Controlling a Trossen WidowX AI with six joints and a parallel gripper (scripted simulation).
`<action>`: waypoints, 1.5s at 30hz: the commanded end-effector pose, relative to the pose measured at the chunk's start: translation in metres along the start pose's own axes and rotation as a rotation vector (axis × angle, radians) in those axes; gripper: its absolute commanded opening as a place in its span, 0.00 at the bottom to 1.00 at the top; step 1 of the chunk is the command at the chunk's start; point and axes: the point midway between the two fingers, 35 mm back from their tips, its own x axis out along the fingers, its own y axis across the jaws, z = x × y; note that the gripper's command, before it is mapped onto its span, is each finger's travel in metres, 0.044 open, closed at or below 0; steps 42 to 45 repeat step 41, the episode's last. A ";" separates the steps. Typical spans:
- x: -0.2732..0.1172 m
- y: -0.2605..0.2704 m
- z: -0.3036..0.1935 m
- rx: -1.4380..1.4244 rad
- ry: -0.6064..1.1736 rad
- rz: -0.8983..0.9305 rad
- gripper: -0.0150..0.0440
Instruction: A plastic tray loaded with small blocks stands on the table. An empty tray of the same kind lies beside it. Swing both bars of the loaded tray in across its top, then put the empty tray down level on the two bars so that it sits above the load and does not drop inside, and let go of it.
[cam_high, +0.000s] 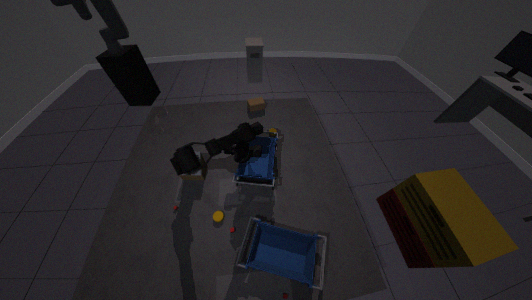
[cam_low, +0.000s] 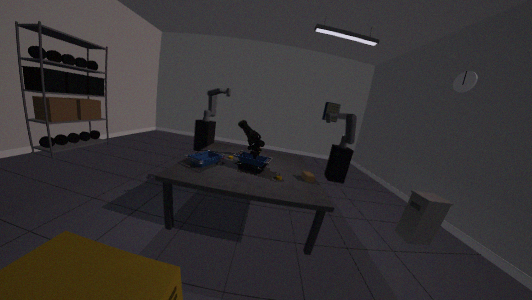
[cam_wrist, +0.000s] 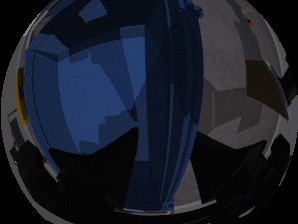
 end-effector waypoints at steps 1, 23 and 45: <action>0.000 0.000 0.000 -0.006 -0.001 -0.001 0.75; -0.020 0.003 -0.002 -0.002 0.003 0.000 1.00; -0.110 0.000 -0.001 -0.008 0.002 -0.003 1.00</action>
